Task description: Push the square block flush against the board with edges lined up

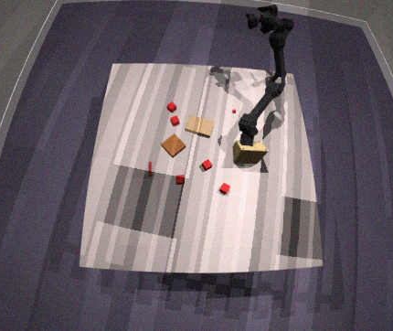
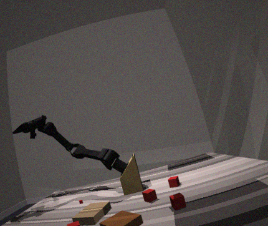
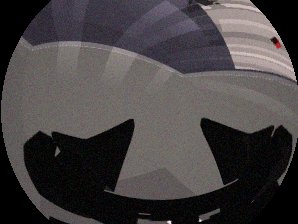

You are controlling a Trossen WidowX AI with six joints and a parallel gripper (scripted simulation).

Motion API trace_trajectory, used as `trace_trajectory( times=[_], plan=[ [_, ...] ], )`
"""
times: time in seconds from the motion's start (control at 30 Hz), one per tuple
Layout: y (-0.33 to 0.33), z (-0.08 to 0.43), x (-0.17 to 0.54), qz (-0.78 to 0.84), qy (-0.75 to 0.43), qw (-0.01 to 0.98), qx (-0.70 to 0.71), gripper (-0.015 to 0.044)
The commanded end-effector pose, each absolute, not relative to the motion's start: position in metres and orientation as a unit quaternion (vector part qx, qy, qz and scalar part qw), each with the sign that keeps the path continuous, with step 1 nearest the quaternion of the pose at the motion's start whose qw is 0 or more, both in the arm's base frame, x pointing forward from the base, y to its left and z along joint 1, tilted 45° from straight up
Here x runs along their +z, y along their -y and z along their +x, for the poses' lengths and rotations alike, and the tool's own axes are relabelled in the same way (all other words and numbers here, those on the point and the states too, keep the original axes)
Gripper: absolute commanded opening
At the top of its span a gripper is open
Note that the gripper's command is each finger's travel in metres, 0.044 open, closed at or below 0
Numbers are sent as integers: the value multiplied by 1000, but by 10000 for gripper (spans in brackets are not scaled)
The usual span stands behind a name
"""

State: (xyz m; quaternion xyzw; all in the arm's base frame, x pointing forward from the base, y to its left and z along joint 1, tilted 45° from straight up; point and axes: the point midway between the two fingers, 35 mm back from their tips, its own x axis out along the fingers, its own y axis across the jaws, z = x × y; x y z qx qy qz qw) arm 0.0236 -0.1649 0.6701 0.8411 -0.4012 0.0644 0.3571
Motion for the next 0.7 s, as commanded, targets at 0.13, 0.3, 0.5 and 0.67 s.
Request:
trace_trajectory(
  times=[0.13,0.3,0.5,0.67],
  plan=[
    [159,29,673,836,399,371,68,269],
    [136,49,681,816,388,421,76,137],
    [111,73,683,798,383,460,66,0],
    [84,103,682,774,371,512,45,0]
  ],
)
